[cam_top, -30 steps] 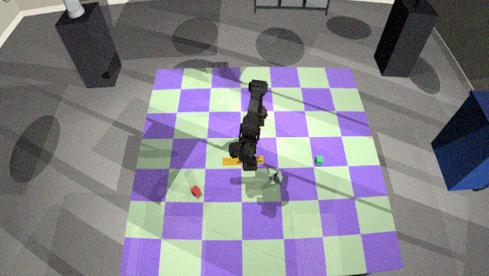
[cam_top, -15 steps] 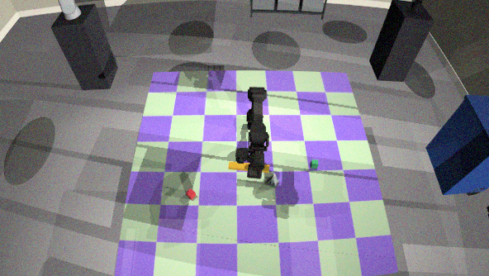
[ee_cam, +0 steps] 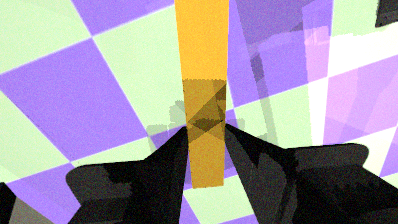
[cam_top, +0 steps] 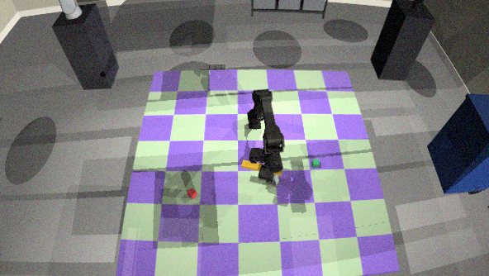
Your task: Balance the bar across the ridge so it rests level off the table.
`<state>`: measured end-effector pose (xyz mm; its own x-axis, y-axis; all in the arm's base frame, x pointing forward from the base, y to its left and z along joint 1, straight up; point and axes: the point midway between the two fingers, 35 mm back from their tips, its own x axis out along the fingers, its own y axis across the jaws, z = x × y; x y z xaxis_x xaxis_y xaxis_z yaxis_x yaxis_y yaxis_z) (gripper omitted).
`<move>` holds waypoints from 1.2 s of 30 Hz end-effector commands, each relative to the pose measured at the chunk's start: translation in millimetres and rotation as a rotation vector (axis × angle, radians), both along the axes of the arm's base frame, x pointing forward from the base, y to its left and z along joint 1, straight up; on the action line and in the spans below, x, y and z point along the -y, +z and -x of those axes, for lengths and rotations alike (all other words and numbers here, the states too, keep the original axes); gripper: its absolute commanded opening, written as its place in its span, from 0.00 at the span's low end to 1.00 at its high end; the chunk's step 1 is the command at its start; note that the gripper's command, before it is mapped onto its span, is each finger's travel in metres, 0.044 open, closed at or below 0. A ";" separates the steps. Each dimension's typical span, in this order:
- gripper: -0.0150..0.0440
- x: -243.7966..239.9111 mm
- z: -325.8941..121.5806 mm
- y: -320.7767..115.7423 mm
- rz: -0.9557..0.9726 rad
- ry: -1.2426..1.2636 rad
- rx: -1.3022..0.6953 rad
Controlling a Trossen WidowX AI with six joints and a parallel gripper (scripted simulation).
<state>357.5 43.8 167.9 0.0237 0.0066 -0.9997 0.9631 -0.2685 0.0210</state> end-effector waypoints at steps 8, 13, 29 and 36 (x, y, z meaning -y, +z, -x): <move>0.25 -39.9 -7.6 1.7 -0.003 -0.107 0.005; 0.25 -58.9 -10.4 1.3 -0.006 -0.157 0.005; 0.25 -65.3 -14.1 -16.9 -0.007 -0.170 0.005; 0.25 -64.7 -14.5 -28.3 -0.007 -0.170 0.005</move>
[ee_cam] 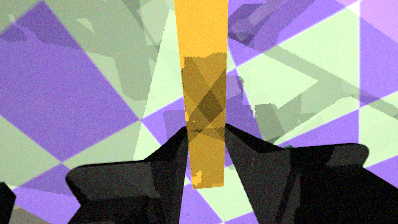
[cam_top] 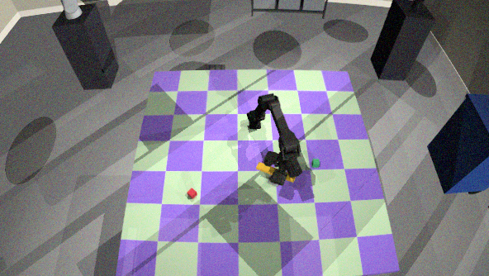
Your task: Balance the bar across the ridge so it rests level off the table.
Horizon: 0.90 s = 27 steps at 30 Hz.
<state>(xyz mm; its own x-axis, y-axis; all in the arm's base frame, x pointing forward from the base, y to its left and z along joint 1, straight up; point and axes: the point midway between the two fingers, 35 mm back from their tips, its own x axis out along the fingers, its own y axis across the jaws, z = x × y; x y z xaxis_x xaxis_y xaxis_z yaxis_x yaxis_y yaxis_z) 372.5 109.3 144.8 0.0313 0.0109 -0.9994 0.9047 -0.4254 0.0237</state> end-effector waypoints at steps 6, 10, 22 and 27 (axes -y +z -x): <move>0.25 1.4 0.6 -15.1 0.002 -0.003 -0.001; 0.25 1.8 0.6 -19.1 0.002 -0.004 -0.001; 0.25 1.8 0.5 -18.3 0.002 -0.004 -0.001; 0.25 1.8 0.5 -18.8 0.002 -0.004 -0.001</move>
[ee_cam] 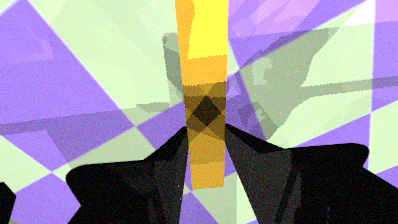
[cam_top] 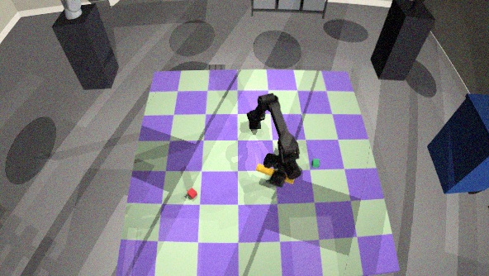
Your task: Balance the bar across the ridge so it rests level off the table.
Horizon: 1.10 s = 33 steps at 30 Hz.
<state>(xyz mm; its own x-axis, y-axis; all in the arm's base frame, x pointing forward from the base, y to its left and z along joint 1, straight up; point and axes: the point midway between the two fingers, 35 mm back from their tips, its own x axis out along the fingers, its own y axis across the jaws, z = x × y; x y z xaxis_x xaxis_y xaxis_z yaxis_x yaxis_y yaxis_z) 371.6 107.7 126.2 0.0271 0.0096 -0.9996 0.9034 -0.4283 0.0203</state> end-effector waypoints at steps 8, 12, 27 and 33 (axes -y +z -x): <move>0.25 0.3 -0.4 -0.9 0.001 0.000 0.003; 0.25 0.3 -0.4 -1.2 0.001 0.000 0.003; 0.25 0.3 -0.4 -2.4 0.001 0.000 0.003; 0.25 0.3 -0.4 -2.9 0.001 0.000 0.003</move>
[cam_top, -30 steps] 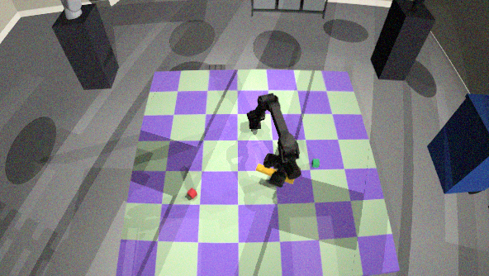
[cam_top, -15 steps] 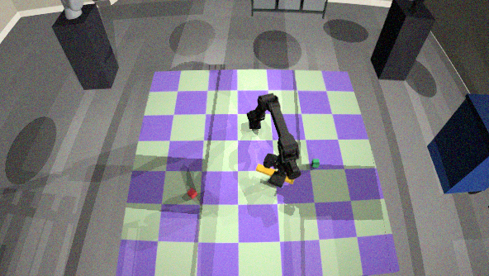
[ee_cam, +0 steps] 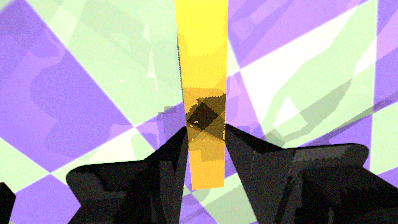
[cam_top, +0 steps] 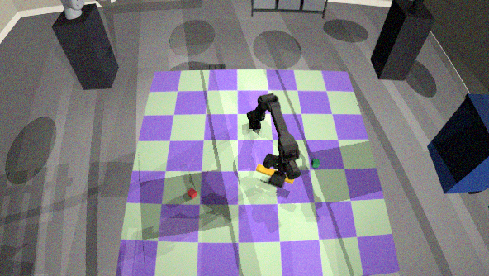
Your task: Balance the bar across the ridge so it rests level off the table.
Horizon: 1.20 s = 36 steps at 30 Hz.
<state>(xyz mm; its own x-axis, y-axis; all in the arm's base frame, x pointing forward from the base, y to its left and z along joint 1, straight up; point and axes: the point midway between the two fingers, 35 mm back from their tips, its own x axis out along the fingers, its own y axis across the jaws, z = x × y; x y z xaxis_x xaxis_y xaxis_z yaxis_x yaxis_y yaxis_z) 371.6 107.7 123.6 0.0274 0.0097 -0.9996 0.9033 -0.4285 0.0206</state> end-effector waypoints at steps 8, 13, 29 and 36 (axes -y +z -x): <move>0.25 0.3 -0.4 -0.9 0.001 0.000 0.003; 0.25 0.3 -0.4 -1.3 0.001 0.000 0.003; 0.25 0.3 -0.4 -2.7 0.001 0.000 0.003; 0.25 0.3 -0.4 -3.3 0.001 0.000 0.003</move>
